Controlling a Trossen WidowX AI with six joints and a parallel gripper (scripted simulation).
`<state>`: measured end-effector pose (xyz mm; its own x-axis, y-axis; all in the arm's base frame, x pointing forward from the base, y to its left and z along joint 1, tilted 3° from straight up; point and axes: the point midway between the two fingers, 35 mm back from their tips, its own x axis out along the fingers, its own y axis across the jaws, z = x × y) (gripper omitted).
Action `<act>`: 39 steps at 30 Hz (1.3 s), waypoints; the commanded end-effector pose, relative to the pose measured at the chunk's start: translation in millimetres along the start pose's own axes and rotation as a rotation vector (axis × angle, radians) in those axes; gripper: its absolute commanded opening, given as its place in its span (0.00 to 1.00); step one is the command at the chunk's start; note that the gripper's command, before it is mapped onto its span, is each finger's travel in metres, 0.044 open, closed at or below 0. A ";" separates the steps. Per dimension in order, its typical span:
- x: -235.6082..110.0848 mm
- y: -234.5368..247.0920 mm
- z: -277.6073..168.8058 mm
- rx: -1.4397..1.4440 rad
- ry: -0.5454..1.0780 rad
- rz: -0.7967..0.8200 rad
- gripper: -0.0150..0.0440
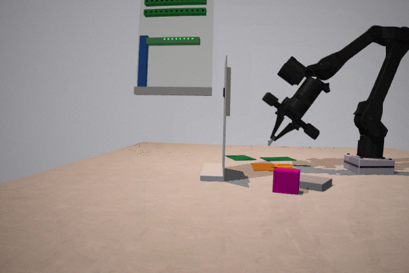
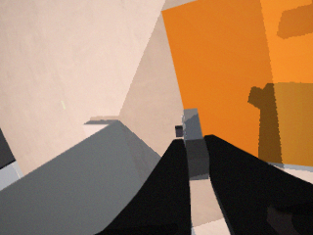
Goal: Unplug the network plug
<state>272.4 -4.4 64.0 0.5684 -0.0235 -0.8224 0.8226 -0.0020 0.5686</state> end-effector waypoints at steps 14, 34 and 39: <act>17.2 -9.8 2.9 0.011 -0.011 -0.018 0.25; 41.0 -27.8 3.0 0.012 -0.012 -0.018 0.25; 46.1 -32.8 3.0 0.012 -0.012 -0.018 0.25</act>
<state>272.8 -8.0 11.6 0.5545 -0.0334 -0.8315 0.8317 -0.0116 0.5551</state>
